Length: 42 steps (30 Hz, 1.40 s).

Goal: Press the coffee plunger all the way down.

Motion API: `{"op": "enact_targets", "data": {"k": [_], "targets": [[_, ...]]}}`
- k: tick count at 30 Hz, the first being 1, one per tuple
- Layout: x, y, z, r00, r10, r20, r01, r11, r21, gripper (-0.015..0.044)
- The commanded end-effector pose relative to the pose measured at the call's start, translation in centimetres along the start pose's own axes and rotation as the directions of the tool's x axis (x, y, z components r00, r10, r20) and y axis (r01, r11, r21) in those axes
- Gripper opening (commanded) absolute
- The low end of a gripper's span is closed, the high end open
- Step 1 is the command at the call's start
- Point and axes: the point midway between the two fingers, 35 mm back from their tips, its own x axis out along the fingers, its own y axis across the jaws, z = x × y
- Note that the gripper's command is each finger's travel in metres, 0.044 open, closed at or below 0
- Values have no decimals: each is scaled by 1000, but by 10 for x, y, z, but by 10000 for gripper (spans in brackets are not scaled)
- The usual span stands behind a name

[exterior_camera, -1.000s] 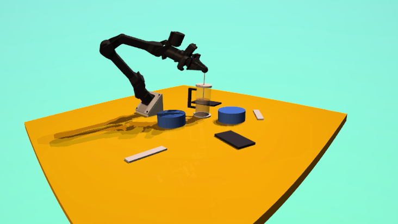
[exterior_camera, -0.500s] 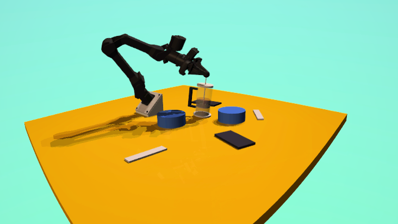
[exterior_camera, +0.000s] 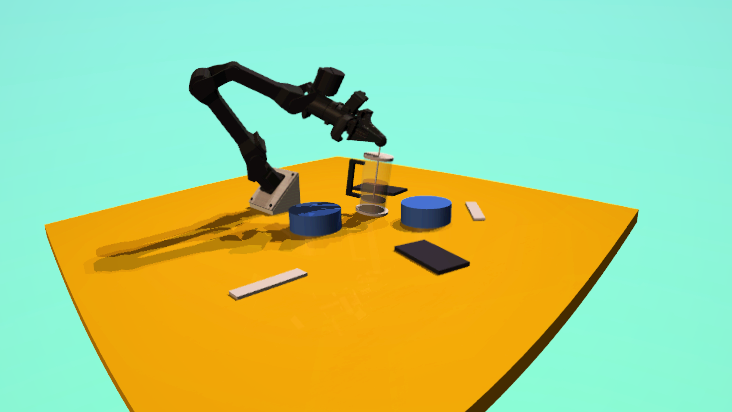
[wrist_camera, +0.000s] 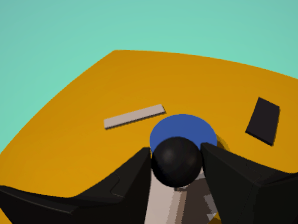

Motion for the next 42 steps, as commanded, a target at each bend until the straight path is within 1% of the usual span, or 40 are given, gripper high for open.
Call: {"op": "enact_targets", "data": {"k": [1, 37, 42], "targets": [[4, 0, -8, 1000, -4, -30, 4, 1000, -21, 124], [4, 2, -3, 1000, -3, -17, 3, 1000, -13, 124], [4, 2, -3, 1000, -3, -17, 3, 1000, -13, 255]]}}
